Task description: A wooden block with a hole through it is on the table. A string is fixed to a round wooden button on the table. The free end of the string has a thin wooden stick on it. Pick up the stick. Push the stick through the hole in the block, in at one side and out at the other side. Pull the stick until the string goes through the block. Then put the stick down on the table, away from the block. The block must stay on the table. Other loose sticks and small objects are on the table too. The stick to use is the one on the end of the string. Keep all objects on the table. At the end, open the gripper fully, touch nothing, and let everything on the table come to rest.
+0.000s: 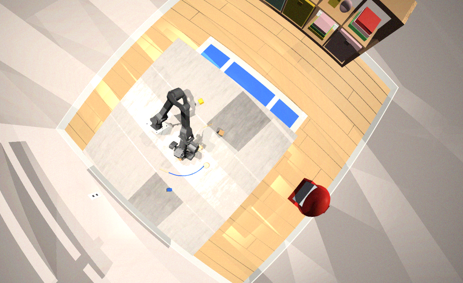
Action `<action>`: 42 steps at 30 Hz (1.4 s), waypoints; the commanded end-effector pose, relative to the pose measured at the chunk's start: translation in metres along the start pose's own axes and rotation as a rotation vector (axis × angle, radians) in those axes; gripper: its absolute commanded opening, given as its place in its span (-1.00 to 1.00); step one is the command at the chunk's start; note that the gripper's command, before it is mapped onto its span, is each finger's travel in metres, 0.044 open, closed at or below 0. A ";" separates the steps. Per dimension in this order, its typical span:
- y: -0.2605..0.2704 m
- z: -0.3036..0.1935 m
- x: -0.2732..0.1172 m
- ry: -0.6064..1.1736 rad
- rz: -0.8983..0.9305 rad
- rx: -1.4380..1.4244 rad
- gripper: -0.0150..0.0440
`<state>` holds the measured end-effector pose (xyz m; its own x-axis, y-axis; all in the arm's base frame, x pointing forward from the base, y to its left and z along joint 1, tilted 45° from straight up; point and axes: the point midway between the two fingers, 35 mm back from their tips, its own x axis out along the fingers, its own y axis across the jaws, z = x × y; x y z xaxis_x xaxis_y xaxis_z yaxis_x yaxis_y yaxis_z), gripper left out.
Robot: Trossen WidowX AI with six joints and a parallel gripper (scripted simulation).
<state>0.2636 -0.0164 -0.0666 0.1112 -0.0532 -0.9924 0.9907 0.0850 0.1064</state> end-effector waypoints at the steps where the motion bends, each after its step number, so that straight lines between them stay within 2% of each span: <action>1: -0.001 -0.004 -0.001 -0.048 0.002 0.003 -0.49; 4: -0.001 -0.006 -0.002 -0.089 0.006 0.004 -0.49; 13: 0.000 -0.003 -0.003 -0.055 0.001 0.002 0.31; 19: 0.000 0.009 -0.063 -0.061 0.002 0.007 0.34; 35: 0.000 0.010 -0.065 -0.061 0.002 0.007 0.34; 37: -0.002 0.010 -0.062 -0.047 -0.015 -0.045 0.51; 42: -0.005 0.013 -0.052 0.080 -0.064 -0.450 0.96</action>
<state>0.2554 -0.0249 -0.0072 0.0768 -0.0620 -0.9951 0.9512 0.3037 0.0545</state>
